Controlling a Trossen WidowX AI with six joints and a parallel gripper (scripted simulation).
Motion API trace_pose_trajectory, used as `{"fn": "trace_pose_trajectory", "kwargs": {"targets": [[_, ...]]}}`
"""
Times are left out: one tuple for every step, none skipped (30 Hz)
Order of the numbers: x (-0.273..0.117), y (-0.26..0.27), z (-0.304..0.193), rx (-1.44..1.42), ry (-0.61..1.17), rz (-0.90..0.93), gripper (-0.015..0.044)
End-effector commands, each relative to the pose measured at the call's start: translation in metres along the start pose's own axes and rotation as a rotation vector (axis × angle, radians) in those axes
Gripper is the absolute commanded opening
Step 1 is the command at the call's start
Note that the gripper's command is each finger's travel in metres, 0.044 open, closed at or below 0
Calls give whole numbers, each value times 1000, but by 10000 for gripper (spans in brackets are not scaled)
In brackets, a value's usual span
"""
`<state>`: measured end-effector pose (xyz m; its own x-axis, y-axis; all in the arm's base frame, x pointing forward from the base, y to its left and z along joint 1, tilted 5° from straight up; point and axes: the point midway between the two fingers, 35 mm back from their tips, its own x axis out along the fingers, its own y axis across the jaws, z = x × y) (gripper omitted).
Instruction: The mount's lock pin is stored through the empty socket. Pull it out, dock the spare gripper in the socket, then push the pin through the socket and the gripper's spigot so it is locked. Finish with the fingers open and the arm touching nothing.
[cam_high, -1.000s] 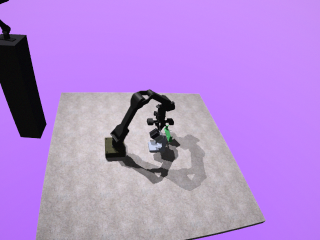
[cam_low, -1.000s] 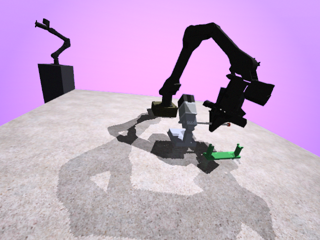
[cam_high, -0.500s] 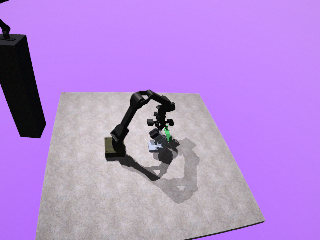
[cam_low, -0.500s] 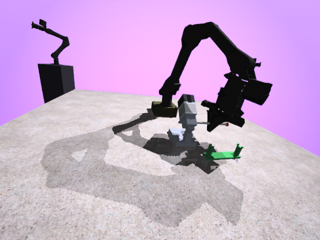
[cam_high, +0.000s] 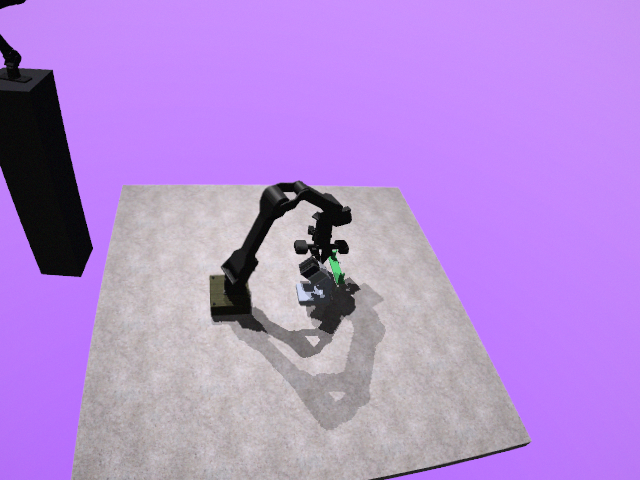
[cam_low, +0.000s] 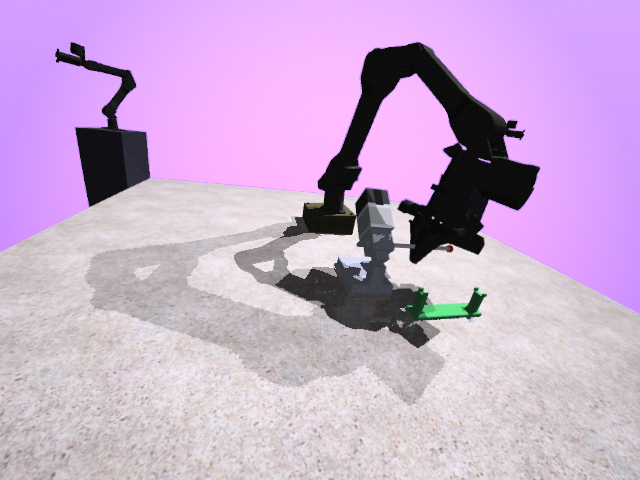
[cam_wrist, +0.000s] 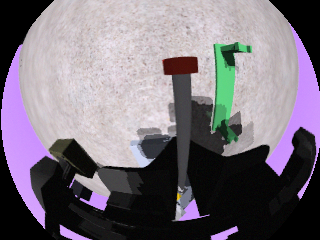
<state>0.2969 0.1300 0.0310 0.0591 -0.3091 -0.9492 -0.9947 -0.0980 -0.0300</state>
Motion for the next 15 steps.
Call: {"fn": "trace_pose_trajectory", "kwargs": {"targets": [[1, -1, -3, -2, 3, -2, 0], [1, -1, -3, -2, 3, -2, 0], [1, -1, -4, -2, 3, -1, 0], [1, -1, -5, -2, 3, 0, 0], [1, -1, -6, -2, 3, 0, 0], [1, -1, -6, -2, 3, 0, 0], [2, -1, -6, -2, 3, 0, 0], [2, -1, -7, -2, 3, 1, 0], [2, -1, -8, -2, 3, 1, 0], [2, -1, -8, -3, 3, 1, 0], [3, -1, -9, -3, 3, 1, 0], [3, 0, -10, -3, 3, 1, 0], [3, 0, -10, -3, 3, 1, 0], [3, 0, -11, -3, 3, 1, 0], [3, 0, -11, -3, 3, 1, 0]]}}
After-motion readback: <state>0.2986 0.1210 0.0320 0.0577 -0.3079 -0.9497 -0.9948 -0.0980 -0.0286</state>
